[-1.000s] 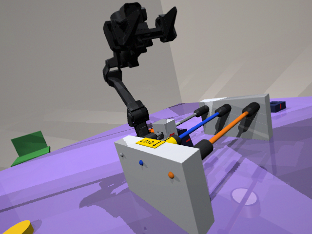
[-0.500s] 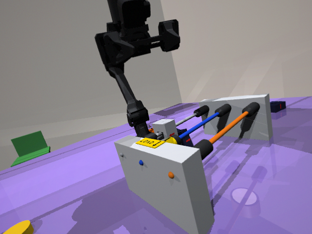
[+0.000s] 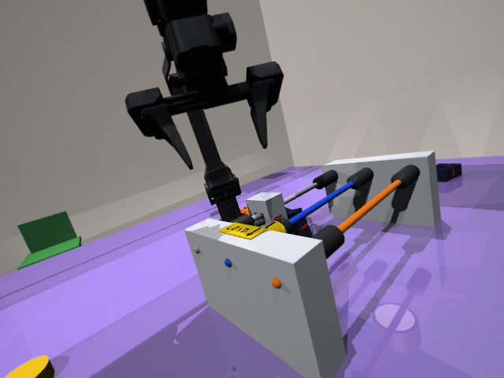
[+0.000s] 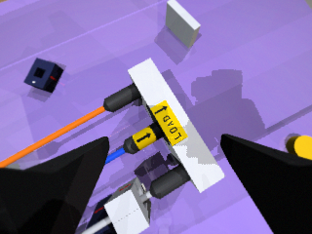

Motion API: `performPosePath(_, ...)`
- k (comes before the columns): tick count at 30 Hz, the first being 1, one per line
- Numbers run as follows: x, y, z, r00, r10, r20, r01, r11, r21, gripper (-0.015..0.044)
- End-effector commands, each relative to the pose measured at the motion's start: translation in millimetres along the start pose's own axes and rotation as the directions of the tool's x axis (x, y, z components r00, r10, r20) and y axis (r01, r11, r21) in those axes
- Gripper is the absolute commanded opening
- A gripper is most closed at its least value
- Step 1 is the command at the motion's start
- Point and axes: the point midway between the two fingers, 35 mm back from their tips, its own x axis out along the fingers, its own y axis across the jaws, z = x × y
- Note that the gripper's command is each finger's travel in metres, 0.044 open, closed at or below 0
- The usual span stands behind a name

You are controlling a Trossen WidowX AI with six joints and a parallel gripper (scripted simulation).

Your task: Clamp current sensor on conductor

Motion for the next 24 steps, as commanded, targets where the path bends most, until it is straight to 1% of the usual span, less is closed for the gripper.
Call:
performPosePath(1,4.6,-9.1,-5.5,0.995,-0.023,-0.098,0.025,0.999,0.020,0.0440)
performPosePath(19,4.6,-9.1,-5.5,0.995,-0.023,-0.098,0.025,0.999,0.020,0.0440)
performPosePath(21,4.3,-1.6,-13.4,0.994,-0.012,-0.106,0.012,1.000,-0.006,0.0387)
performPosePath(24,3.2,26.8,-49.1,0.989,0.030,-0.143,-0.047,0.992,-0.117,0.0309)
